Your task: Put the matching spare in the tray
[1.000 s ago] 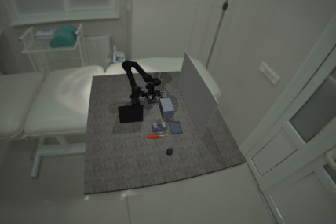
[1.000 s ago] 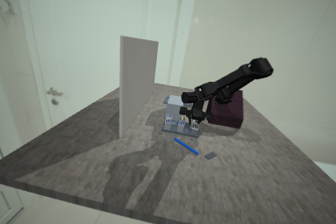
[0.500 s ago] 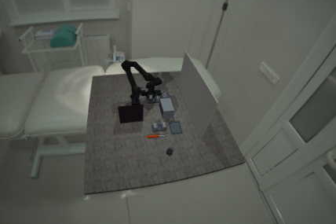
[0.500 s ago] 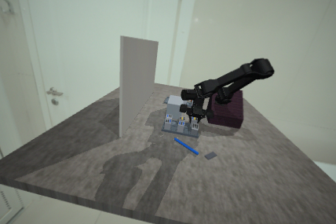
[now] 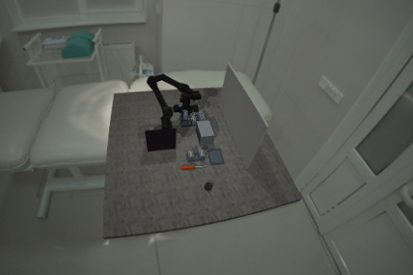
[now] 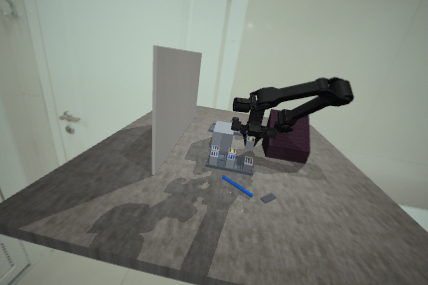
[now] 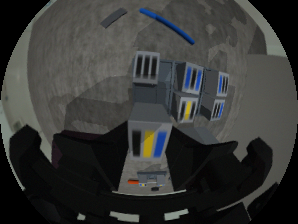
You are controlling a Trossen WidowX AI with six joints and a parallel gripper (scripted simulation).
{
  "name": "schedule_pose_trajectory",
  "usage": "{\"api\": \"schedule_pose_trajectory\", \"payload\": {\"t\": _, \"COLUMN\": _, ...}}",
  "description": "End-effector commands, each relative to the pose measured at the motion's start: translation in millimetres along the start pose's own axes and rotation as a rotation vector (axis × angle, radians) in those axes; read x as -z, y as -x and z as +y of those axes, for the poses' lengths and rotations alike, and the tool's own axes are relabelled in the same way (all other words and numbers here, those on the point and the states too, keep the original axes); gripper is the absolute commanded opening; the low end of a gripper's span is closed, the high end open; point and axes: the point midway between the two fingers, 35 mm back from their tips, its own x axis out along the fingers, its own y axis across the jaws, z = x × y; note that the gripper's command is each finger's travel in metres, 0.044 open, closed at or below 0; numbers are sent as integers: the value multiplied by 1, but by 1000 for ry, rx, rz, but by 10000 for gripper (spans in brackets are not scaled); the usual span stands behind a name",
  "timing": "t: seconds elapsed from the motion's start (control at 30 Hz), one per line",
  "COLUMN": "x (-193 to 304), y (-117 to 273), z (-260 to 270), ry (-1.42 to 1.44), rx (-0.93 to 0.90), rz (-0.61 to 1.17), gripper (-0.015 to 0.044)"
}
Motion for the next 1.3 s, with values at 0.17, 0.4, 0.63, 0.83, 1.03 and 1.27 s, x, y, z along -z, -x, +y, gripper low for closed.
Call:
{"api": "schedule_pose_trajectory", "payload": {"t": 0.17, "x": 0, "y": 7, "z": 1, "ry": 1, "rx": 0, "rz": 0, "gripper": 0}}
{"api": "schedule_pose_trajectory", "payload": {"t": 0.4, "x": 5, "y": 31, "z": 1, "ry": 2, "rx": 2, "rz": 12, "gripper": 0}}
{"api": "schedule_pose_trajectory", "payload": {"t": 0.63, "x": 7, "y": 57, "z": 5, "ry": 3, "rx": 1, "rz": 11, "gripper": 0}}
{"api": "schedule_pose_trajectory", "payload": {"t": 0.83, "x": 6, "y": 78, "z": 10, "ry": 6, "rx": 0, "rz": -2, "gripper": 0}}
{"api": "schedule_pose_trajectory", "payload": {"t": 1.03, "x": 7, "y": 82, "z": 5, "ry": 6, "rx": 1, "rz": -3, "gripper": 0}}
{"api": "schedule_pose_trajectory", "payload": {"t": 1.27, "x": 16, "y": 92, "z": -21, "ry": 5, "rx": 4, "rz": 5, "gripper": 0}}
